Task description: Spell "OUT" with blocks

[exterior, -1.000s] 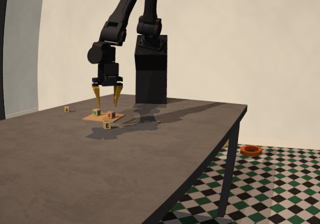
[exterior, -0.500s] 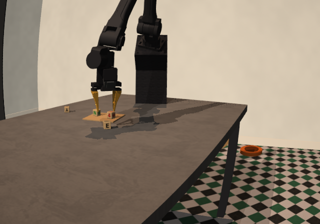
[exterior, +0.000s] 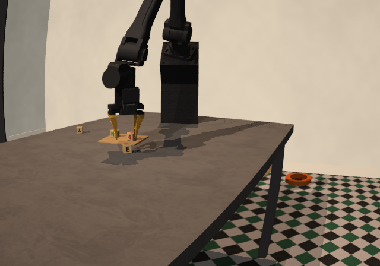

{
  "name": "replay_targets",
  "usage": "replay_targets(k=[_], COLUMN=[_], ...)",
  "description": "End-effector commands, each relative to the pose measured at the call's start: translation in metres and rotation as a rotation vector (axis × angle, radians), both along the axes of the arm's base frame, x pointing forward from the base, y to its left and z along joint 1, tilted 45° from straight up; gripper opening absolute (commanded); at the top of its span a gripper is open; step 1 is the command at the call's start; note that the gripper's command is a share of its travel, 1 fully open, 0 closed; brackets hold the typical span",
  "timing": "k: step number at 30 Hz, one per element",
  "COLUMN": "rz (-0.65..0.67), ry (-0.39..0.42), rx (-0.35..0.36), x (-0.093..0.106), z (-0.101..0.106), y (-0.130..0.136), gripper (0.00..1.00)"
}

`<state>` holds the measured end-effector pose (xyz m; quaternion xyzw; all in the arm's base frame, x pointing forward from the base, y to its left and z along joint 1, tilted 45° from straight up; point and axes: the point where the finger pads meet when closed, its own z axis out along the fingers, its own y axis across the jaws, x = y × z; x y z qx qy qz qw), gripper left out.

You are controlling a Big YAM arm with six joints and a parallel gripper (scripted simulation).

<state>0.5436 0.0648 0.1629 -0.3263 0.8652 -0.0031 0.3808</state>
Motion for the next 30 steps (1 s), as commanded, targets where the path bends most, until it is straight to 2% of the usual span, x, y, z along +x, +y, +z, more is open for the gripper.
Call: replay_targets(k=[1,4,8,11,12,30], rz=[0.005,0.005,0.005,0.005,0.005,0.005], ry=[-0.03,-0.061,-0.035,-0.037,-0.062,-0.057], rx=[0.011,0.013,0.011,0.011,0.013,0.013], x=[0.01,0.012,0.014,0.012,0.011,0.011], z=[0.009,0.024,0.009,0.01,0.024,0.022], y=[0.01,0.011,0.011,0.011,0.011,0.011], gripper=[0.58,0.58,0.58,0.58,0.58,0.58])
